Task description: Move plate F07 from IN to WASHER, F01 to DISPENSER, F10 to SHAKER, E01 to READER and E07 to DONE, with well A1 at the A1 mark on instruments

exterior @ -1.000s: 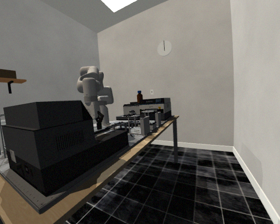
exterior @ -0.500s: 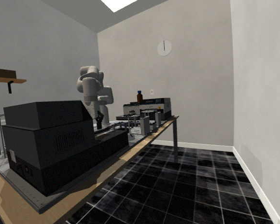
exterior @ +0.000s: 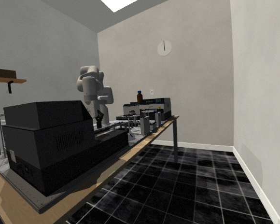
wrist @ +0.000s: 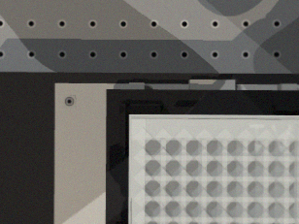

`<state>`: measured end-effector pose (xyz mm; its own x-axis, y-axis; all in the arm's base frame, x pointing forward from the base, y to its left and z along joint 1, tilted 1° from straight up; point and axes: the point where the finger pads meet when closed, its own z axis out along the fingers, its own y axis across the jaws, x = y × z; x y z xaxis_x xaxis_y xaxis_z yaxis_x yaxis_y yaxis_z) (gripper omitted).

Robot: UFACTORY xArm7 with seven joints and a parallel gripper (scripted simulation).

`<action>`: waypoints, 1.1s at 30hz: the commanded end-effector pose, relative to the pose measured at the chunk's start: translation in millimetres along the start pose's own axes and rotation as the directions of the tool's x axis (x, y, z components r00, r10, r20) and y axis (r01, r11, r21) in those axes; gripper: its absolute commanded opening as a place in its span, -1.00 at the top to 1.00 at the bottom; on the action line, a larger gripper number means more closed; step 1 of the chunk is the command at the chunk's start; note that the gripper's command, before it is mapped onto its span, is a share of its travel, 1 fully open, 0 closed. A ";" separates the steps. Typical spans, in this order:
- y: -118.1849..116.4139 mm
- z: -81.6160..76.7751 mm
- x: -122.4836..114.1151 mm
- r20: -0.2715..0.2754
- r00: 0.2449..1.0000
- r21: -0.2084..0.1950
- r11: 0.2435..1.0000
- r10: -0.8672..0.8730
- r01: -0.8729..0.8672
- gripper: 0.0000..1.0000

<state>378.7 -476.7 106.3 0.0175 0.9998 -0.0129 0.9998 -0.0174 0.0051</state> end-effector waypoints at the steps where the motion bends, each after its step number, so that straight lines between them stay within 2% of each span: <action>1: 0.9 -3.8 -1.1 0.004 1.000 -0.003 1.000 0.000 0.000 1.00; 20: 0.9 -7.9 -1.1 0.004 1.000 -0.003 1.000 0.000 0.000 1.00; 33: 0.9 -22.5 -1.0 0.004 1.000 -0.003 1.000 0.000 0.000 1.00</action>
<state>378.6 -476.6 121.9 0.0175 0.9998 -0.0131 0.9998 -0.0174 0.0052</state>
